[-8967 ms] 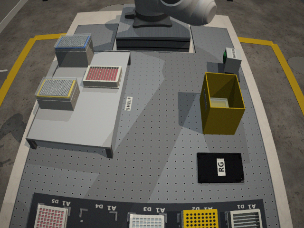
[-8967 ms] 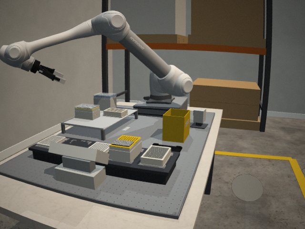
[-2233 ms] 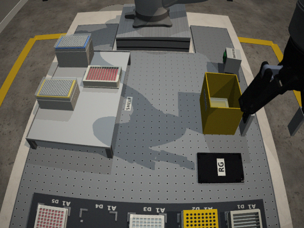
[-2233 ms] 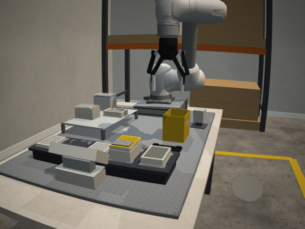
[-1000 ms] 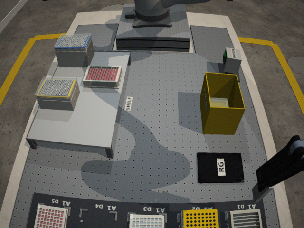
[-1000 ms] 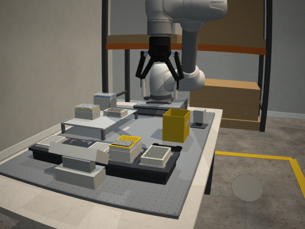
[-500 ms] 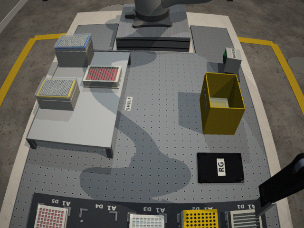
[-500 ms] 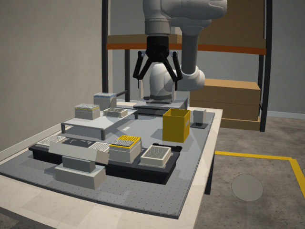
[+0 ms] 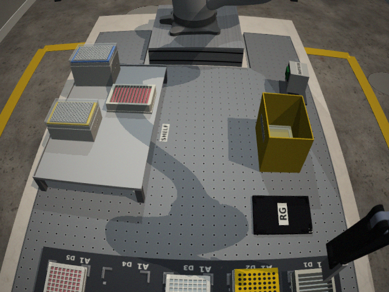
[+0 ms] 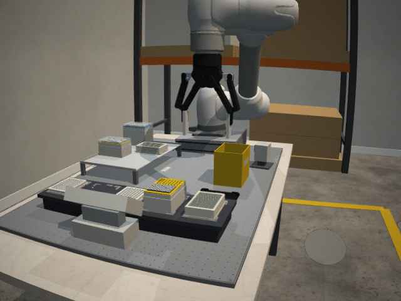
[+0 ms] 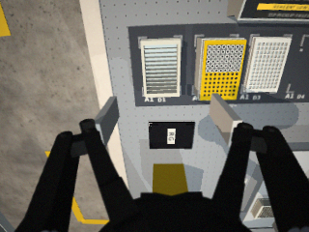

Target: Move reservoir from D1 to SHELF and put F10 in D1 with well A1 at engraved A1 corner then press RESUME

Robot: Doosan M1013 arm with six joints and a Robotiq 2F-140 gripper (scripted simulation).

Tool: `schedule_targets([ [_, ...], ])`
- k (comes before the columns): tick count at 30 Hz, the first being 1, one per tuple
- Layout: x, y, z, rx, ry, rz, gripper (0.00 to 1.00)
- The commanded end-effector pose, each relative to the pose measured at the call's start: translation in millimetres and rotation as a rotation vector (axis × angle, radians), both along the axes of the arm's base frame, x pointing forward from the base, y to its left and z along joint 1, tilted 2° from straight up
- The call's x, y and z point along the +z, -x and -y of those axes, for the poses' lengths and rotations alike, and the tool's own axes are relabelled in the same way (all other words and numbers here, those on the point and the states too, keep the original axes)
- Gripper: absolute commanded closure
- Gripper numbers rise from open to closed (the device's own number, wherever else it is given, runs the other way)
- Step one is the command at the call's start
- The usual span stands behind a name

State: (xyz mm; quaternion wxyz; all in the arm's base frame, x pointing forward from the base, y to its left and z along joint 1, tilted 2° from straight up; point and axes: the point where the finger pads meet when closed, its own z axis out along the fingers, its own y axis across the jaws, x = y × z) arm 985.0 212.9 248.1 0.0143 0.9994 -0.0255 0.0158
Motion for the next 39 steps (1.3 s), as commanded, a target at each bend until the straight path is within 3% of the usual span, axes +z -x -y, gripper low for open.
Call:
schedule_targets([
  [1,-5.7,-0.1,0.2,0.000,0.000,0.000,0.23],
  [39,-62.4,-1.9,1.8,0.000,0.000,0.000,0.23],
])
